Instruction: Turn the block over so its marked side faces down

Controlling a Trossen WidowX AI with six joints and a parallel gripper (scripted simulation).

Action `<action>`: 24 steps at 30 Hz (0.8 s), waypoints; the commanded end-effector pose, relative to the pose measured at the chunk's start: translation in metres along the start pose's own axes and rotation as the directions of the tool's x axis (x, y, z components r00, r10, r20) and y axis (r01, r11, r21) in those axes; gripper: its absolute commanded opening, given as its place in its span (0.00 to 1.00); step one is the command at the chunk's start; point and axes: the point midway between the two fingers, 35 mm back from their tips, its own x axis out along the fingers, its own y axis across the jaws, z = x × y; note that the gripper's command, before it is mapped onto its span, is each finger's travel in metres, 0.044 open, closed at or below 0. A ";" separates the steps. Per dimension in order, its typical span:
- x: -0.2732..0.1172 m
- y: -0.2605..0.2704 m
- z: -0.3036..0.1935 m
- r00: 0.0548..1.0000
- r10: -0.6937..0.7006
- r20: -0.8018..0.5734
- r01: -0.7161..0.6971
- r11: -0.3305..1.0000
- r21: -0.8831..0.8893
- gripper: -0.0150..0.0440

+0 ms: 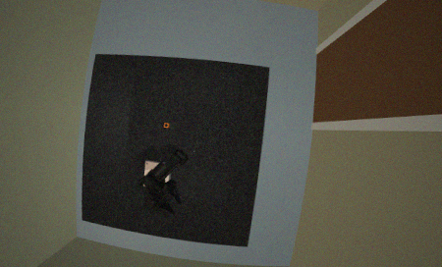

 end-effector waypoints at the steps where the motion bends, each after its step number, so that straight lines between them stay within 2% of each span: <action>1: 0.000 -0.001 0.002 1.000 0.002 0.006 -0.002 1.000 0.001 0.98; 4: 0.003 -0.019 0.031 0.996 -0.007 0.091 0.007 1.000 0.011 1.00; 9: 0.008 -0.058 0.088 0.954 -0.141 0.263 0.138 0.990 0.029 1.00; 13: -0.005 -0.092 0.128 0.894 -0.224 0.387 0.224 0.974 0.046 1.00; 19: -0.041 -0.140 0.187 0.727 -0.389 0.567 0.407 0.908 0.102 1.00; 24: -0.091 -0.175 0.228 0.518 -0.509 0.688 0.556 0.811 0.182 1.00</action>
